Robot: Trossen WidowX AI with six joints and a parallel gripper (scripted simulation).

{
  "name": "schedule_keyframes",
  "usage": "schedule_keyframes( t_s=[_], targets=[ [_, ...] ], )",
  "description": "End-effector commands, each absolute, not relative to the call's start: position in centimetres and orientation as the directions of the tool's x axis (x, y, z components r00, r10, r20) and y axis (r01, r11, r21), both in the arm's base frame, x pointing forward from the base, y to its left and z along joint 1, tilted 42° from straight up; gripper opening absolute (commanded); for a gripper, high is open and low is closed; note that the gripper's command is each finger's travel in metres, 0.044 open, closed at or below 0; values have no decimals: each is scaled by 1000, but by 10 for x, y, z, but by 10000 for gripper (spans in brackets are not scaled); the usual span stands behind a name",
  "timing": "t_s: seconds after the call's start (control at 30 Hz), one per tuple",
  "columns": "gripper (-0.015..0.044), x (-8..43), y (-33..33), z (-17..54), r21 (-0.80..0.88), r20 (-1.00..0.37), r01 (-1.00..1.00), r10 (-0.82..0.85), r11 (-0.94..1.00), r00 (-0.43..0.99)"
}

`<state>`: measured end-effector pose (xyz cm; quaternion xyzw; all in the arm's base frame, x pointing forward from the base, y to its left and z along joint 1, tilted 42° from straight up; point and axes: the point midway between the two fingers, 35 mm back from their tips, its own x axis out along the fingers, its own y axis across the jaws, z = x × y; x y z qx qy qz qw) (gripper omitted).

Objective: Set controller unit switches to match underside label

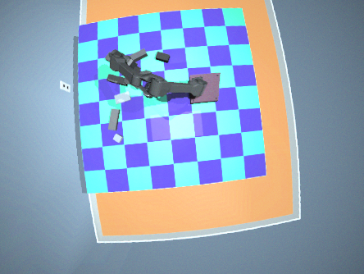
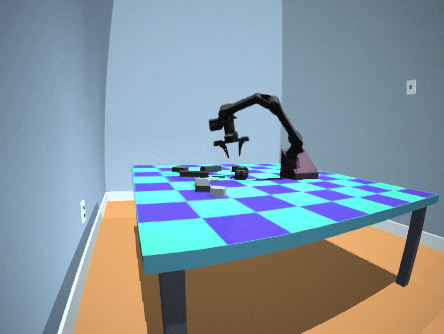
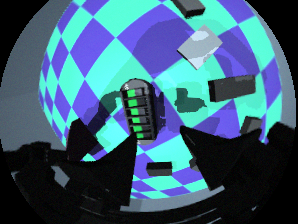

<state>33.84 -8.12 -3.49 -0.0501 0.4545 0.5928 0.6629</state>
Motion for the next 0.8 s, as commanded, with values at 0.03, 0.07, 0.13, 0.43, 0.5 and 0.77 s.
schedule_keyframes(
  t_s=[0.03, 0.07, 0.13, 0.43, 0.5, 0.77],
  targets=[
    [420, 339, -81, -35, 472, -662, -832, 740, 292, -115],
    [440, 339, -81, -35, 472, -662, -832, 740, 292, -115],
    [440, 339, -81, -35, 472, -662, -832, 740, 292, -115],
    [204, 332, -132, 24, 446, -687, -829, 723, 338, -75],
    [151, 332, -132, 24, 446, -687, -829, 723, 338, -75],
    [0, 332, -132, 24, 446, -687, -829, 723, 338, -75]
  ],
)
